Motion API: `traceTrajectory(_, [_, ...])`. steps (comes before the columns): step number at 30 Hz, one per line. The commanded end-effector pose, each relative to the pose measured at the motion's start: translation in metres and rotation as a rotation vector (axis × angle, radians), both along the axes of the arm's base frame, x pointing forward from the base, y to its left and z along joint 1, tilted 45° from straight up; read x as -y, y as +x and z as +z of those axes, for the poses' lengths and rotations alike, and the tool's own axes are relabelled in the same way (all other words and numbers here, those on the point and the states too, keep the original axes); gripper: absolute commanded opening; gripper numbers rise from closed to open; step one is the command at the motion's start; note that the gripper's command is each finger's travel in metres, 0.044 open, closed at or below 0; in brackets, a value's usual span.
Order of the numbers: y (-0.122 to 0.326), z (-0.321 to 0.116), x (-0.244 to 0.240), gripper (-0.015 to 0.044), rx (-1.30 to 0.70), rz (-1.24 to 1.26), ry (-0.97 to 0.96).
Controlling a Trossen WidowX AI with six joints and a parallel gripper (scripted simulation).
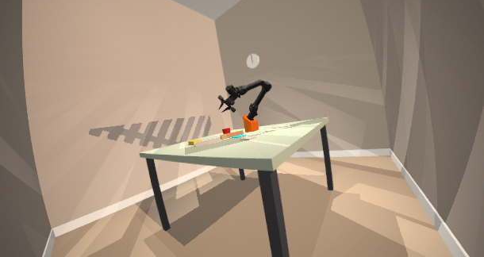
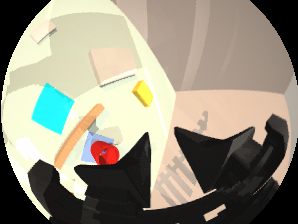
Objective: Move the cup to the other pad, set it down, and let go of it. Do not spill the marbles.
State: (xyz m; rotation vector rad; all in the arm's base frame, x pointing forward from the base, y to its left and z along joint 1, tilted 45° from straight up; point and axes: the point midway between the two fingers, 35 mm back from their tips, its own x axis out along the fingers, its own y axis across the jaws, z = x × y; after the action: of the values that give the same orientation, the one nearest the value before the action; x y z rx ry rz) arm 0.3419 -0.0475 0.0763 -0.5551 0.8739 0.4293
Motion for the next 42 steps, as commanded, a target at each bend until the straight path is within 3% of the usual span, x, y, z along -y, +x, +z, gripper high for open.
traceTrajectory(1, [-0.023, -0.052, 0.000, 0.0148, -0.209, 0.216, 0.040])
traceTrajectory(7, [-0.069, -0.107, -0.010, 0.0148, -0.406, 0.525, 0.236])
traceTrajectory(12, [-0.099, -0.130, -0.021, 0.0148, -0.441, 0.704, 0.450])
traceTrajectory(42, [-0.102, -0.154, -0.045, 0.0148, -0.441, 0.709, 0.458])
